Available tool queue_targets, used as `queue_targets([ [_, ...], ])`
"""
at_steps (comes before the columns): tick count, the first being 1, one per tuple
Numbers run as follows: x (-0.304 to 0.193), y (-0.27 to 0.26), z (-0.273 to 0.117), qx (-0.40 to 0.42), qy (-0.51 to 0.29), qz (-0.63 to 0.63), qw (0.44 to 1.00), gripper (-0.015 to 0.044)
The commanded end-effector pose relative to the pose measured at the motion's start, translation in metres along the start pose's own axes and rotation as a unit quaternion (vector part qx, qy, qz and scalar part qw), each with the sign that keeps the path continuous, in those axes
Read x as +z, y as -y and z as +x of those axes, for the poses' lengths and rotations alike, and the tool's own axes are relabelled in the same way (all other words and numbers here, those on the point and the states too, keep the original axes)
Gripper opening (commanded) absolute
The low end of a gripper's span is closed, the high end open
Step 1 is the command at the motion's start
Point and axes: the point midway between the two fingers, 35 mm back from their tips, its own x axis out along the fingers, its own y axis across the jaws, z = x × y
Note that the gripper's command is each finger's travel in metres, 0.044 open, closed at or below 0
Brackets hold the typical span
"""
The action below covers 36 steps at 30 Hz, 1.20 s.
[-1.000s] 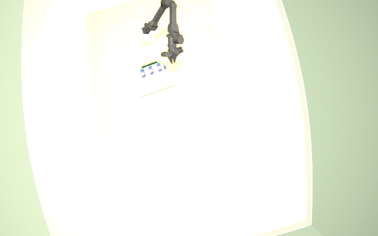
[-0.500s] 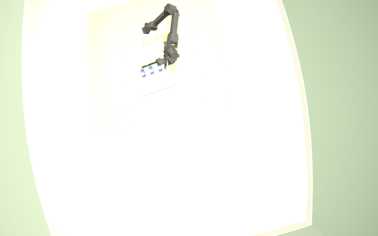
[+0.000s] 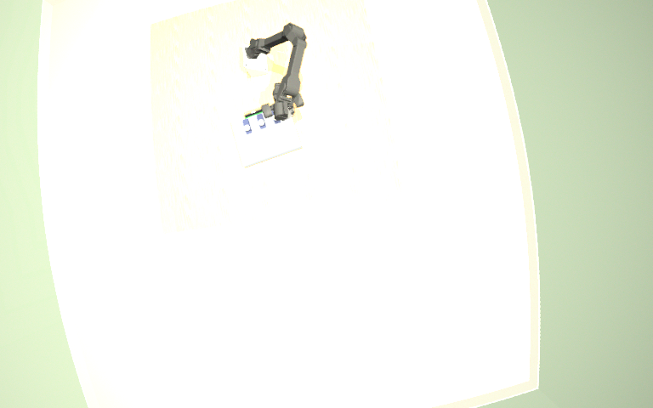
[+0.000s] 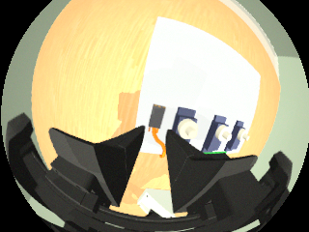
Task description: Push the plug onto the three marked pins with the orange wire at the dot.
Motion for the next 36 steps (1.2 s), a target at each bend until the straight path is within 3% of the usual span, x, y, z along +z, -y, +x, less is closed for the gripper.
queue_targets([
  [1,-0.001,0.005,0.003,0.036,-0.026,0.036,0.998,0.0115],
  [28,-0.004,0.002,0.043,0.044,-0.031,0.044,0.998,0.0115],
  [31,-0.004,0.002,0.043,0.044,-0.031,0.044,0.998,0.0036],
  [36,-0.004,0.002,0.043,0.044,-0.031,0.044,0.998,0.0003],
])
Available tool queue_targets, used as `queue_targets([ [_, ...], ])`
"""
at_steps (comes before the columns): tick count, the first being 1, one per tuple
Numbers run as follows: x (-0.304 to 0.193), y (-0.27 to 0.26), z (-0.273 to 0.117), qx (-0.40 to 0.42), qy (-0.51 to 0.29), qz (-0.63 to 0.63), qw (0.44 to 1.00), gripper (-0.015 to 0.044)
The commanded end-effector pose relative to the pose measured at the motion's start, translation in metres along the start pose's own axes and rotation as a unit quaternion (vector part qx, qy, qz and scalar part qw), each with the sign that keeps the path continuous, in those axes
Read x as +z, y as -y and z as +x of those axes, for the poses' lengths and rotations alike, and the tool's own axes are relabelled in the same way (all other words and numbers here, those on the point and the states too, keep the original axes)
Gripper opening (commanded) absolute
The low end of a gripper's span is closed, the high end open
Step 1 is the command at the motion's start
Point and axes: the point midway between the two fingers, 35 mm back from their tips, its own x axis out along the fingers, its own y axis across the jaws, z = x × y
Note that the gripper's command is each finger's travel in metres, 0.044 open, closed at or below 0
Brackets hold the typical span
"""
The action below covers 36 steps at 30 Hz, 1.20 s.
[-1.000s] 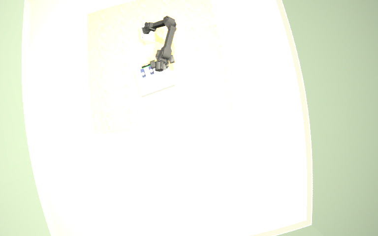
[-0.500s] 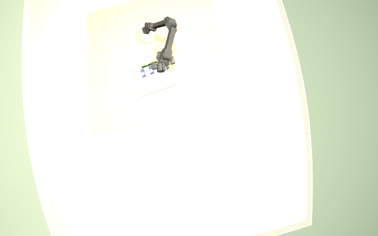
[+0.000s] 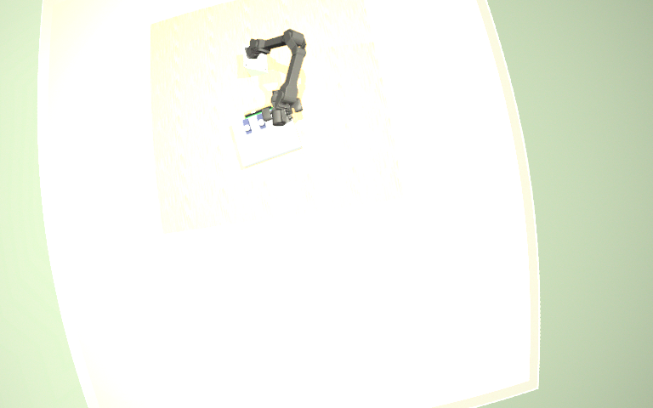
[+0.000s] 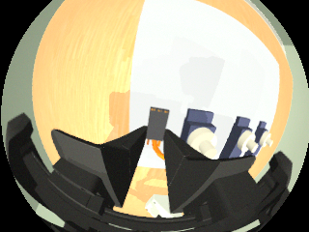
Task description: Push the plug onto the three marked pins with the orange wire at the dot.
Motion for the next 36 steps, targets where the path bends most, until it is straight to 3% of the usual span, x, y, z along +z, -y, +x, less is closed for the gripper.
queue_targets([
  [1,0.0,0.0,0.0,0.002,0.0,0.002,1.0,0.0],
  [17,-0.001,0.004,-0.058,0.0,0.0,0.002,1.0,0.0],
  [36,-0.079,0.114,-0.063,-0.014,-0.003,-0.01,1.0,0.0],
])
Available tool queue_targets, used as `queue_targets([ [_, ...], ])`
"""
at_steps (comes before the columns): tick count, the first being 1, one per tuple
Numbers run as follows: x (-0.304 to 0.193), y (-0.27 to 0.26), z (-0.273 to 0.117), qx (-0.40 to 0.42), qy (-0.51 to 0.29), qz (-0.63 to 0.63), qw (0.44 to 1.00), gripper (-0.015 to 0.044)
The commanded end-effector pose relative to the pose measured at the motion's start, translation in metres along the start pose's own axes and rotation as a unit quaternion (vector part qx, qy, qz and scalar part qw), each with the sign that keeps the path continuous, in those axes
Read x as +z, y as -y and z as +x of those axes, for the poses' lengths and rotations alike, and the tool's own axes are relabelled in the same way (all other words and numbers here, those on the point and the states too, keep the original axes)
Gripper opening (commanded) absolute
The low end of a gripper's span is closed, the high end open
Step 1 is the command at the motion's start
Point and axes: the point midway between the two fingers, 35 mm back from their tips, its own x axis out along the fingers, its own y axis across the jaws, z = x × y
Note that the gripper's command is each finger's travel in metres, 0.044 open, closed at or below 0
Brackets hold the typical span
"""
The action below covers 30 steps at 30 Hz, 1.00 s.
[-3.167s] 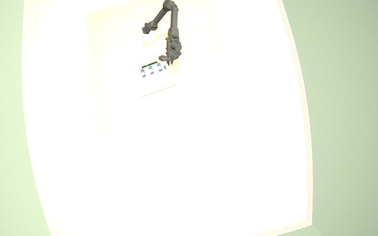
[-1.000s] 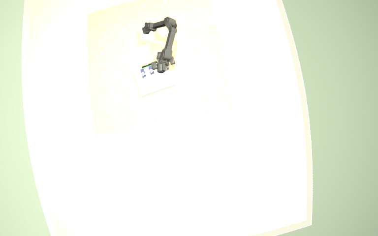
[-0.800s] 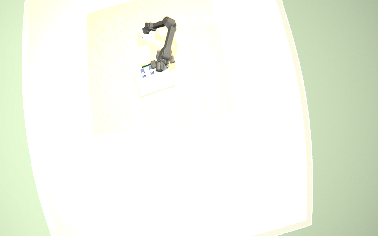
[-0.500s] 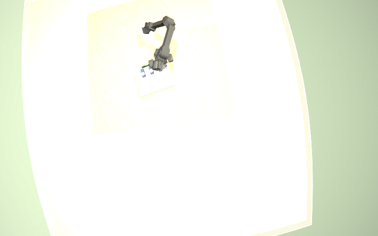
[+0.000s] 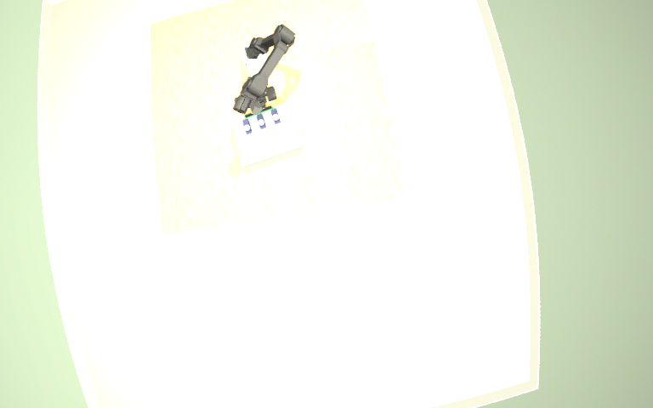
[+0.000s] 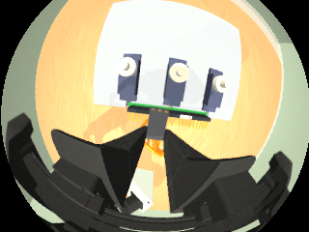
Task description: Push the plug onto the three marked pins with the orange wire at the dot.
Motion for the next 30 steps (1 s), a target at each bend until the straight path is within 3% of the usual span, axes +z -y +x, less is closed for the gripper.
queue_targets([
  [1,-0.02,0.018,0.002,0.001,-0.004,-0.003,1.0,0.0],
  [11,-0.075,0.05,0.008,0.011,-0.005,-0.013,1.0,0.0],
  [24,-0.076,0.049,0.048,0.012,-0.004,-0.014,1.0,0.0],
  [30,-0.07,0.049,0.048,0.012,-0.004,-0.014,1.0,0.0],
])
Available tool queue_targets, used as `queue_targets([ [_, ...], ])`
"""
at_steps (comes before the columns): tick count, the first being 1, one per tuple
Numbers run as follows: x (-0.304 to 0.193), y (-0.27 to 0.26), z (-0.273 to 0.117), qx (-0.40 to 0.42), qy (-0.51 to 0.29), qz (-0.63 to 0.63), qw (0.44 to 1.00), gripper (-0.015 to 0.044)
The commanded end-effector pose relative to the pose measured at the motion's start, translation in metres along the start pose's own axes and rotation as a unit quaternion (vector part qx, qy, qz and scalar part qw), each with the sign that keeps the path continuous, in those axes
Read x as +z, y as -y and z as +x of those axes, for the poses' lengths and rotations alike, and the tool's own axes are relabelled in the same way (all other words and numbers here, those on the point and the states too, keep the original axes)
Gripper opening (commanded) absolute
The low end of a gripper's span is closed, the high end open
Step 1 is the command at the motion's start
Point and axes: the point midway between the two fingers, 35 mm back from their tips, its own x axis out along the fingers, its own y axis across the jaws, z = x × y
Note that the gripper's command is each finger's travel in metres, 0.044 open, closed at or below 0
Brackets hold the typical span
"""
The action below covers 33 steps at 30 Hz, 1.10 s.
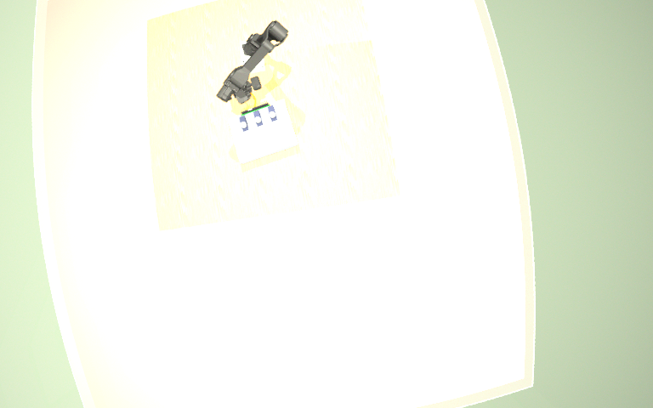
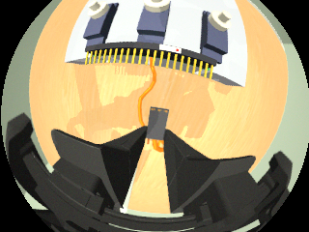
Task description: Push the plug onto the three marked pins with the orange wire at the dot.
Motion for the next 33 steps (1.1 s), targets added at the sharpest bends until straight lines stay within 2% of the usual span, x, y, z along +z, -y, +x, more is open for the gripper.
queue_targets([
  [1,0.008,0.0,0.001,0.001,0.002,0.002,1.0,0.0],
  [7,0.033,-0.003,-0.001,0.002,0.002,0.002,1.0,0.0],
  [33,0.039,0.0,0.0,0.002,0.003,0.001,1.0,0.0],
])
